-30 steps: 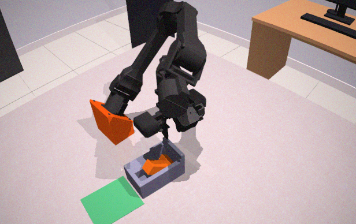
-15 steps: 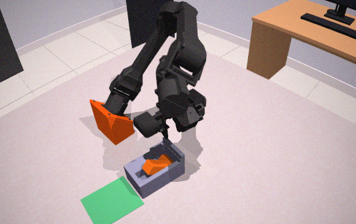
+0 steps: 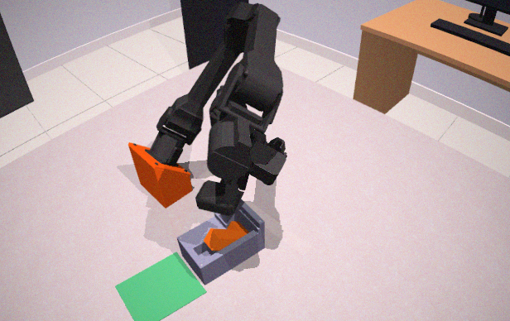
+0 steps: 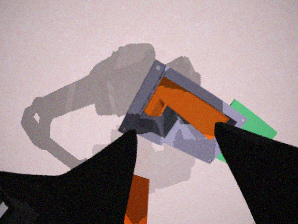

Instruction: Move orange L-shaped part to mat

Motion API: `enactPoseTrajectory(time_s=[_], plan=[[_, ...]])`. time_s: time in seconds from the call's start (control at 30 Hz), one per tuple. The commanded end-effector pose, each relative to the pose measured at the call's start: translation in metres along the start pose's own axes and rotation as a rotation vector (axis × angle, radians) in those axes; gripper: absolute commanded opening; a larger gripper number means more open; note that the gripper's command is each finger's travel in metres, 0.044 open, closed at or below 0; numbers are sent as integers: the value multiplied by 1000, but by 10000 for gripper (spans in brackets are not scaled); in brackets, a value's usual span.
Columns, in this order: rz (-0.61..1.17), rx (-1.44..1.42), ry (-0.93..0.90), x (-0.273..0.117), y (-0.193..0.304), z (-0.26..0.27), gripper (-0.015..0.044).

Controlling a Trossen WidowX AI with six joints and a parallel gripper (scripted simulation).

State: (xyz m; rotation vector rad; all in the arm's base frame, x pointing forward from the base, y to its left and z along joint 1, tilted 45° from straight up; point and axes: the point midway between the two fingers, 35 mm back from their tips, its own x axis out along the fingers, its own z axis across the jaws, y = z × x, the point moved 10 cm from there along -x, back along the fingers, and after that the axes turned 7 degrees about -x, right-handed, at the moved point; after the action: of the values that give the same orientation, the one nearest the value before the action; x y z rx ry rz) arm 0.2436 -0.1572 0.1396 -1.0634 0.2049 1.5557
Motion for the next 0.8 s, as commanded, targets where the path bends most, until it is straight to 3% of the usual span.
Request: enactPoseTrajectory(time_s=[0.0,0.17,0.77], plan=[[14,-651,5,-3,18,-27,280],[15,-961,2,-3,28,-39,280],[15,-961,2,3,28,-40,280]])
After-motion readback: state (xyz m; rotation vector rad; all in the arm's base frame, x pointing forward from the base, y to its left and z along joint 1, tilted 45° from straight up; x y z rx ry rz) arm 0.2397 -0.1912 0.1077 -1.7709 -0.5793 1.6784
